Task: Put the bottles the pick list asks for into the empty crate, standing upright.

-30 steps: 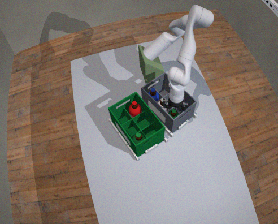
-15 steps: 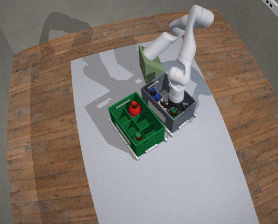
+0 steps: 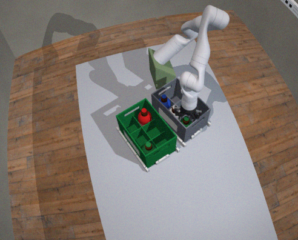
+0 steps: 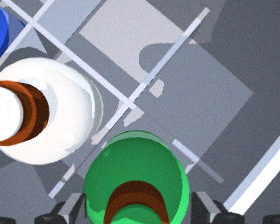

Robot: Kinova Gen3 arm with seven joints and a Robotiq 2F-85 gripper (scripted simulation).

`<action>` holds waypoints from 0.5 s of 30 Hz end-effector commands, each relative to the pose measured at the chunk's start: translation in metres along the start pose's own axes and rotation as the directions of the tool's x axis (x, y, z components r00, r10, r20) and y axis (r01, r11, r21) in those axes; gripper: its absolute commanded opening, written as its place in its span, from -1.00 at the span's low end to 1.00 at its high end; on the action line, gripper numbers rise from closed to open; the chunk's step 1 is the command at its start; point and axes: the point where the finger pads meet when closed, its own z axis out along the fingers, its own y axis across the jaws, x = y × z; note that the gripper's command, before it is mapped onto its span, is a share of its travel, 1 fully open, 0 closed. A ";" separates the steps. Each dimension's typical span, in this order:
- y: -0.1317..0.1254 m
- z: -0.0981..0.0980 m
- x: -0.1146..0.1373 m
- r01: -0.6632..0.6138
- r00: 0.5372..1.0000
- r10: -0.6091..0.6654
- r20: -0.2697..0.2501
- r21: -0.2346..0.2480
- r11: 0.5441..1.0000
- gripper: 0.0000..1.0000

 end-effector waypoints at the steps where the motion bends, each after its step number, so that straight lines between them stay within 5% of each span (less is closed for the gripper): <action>1: 0.000 -0.001 -0.001 0.000 1.000 0.000 0.002 0.000 1.000 0.34; 15: 0.000 -0.011 -0.001 0.000 1.000 0.000 0.002 0.000 1.000 0.34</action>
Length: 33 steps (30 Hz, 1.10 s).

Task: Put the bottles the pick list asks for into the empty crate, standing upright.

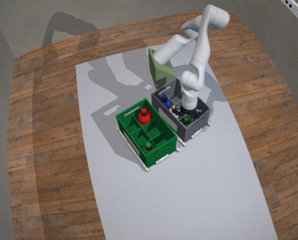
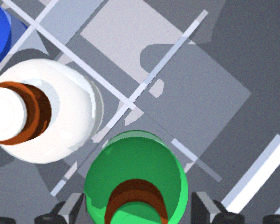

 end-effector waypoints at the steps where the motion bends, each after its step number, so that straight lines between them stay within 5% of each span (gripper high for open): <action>1: 0.000 -0.009 -0.001 0.000 1.000 0.000 0.002 0.000 1.000 0.34; 33: 0.000 -0.081 -0.001 0.000 1.000 0.000 0.002 0.000 1.000 0.34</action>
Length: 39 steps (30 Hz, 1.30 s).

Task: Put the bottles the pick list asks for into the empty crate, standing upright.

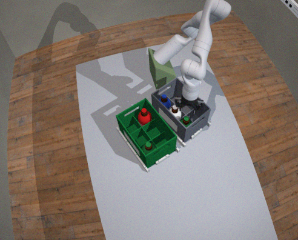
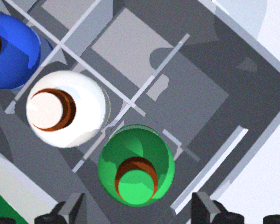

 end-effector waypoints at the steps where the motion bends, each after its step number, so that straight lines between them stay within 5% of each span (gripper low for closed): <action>1: 0.000 -0.004 0.000 0.000 1.000 0.000 0.001 0.000 1.000 0.34; 36: 0.000 -0.004 0.000 0.000 1.000 0.000 0.001 0.000 1.000 0.34; 39: -0.012 -0.004 -0.015 0.000 1.000 0.000 0.001 0.000 1.000 0.34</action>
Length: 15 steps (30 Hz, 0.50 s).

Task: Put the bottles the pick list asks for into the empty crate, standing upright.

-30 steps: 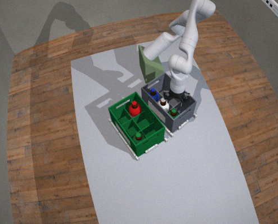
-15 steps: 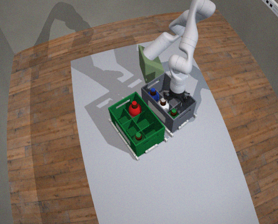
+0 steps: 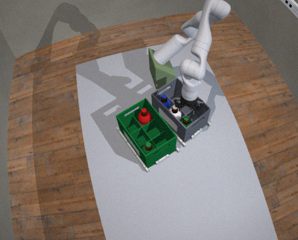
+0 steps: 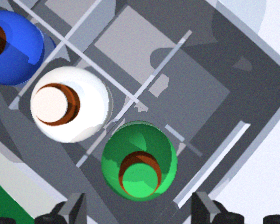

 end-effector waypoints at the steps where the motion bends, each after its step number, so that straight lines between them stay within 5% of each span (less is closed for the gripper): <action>1: -0.012 -0.001 -0.014 0.000 1.000 0.000 0.001 0.000 1.000 0.34; 15: -0.053 -0.001 -0.058 0.000 1.000 0.000 0.002 0.000 1.000 0.34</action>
